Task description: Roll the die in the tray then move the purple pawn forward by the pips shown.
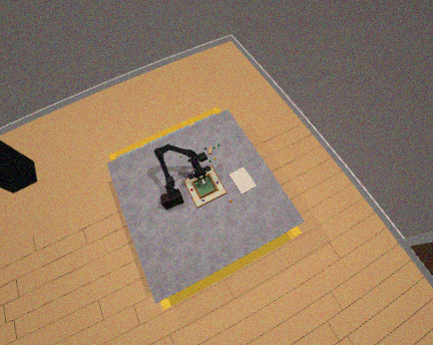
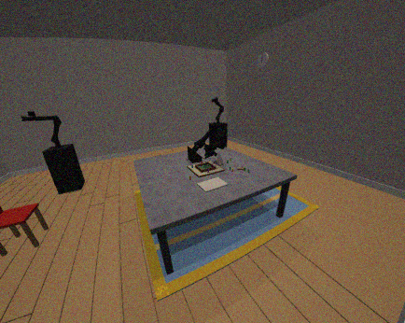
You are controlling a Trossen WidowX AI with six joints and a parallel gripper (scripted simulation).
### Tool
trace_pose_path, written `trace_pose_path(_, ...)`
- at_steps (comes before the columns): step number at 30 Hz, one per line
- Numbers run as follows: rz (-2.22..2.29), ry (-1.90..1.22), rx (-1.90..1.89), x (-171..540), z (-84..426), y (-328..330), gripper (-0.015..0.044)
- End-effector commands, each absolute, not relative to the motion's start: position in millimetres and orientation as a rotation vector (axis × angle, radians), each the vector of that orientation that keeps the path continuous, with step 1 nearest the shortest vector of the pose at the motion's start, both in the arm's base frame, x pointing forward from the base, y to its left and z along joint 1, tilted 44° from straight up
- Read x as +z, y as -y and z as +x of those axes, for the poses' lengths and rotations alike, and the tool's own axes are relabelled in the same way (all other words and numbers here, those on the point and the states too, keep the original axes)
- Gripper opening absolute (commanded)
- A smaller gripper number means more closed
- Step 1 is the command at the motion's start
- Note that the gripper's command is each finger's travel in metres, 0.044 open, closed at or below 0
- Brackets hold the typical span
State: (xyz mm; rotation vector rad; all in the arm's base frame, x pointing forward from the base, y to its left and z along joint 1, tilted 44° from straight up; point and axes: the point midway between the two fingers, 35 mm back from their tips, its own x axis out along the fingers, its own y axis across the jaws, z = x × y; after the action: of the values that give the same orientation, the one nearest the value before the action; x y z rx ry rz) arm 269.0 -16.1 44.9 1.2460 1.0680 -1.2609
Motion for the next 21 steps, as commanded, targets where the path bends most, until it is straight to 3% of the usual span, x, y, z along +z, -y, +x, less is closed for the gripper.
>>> trace_pose_path(1, 1.239, -1.061, -1.261, 47.3, 270.3, 17.6, 0.0)
trace_pose_path(13, 1.247, -1.066, -1.26, 46.2, 269.8, 16.2, 0.0)
trace_pose_path(21, 1.247, -1.066, -1.26, 46.2, 269.8, 16.2, 0.021)
